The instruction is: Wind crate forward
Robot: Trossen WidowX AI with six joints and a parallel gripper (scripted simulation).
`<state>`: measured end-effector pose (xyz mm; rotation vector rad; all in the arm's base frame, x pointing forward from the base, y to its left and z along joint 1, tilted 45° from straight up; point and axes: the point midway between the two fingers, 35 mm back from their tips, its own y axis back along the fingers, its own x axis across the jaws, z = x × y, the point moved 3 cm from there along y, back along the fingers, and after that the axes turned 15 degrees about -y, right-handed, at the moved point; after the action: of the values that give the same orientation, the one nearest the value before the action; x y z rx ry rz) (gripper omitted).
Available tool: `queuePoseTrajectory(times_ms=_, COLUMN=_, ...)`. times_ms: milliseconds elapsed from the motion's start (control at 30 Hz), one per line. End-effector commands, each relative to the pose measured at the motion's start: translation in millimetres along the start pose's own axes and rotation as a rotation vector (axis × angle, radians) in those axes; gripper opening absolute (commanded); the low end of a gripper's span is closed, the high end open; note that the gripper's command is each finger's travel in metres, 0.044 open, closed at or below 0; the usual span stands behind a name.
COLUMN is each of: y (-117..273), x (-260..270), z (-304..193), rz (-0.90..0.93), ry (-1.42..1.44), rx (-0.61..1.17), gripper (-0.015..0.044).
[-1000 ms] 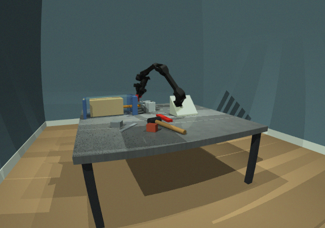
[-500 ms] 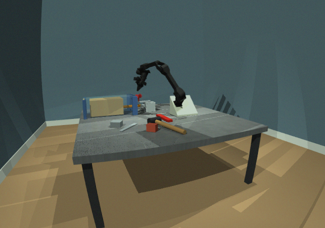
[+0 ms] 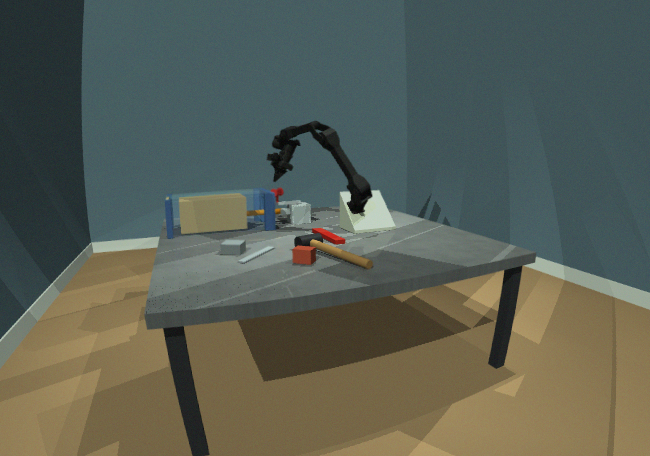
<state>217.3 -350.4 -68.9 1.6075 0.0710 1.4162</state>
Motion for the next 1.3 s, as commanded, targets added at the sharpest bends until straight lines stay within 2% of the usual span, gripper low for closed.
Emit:
queuePoseTrajectory(times_ms=0, y=-0.1, x=0.0, z=-0.1, rz=0.000, ry=0.000, rx=0.000, gripper=0.0000)
queuePoseTrajectory(times_ms=967, y=-0.1, x=0.0, z=-0.1, rz=0.000, ry=0.000, rx=0.000, gripper=0.0000)
queuePoseTrajectory(times_ms=1033, y=-1.0, x=0.8, z=0.1, rz=-0.021, ry=0.079, rx=0.020, gripper=0.0053)
queuePoseTrajectory(times_ms=1267, y=-6.0, x=7.8, z=2.7, rz=-0.166, ry=0.875, rx=0.295, gripper=0.0236)
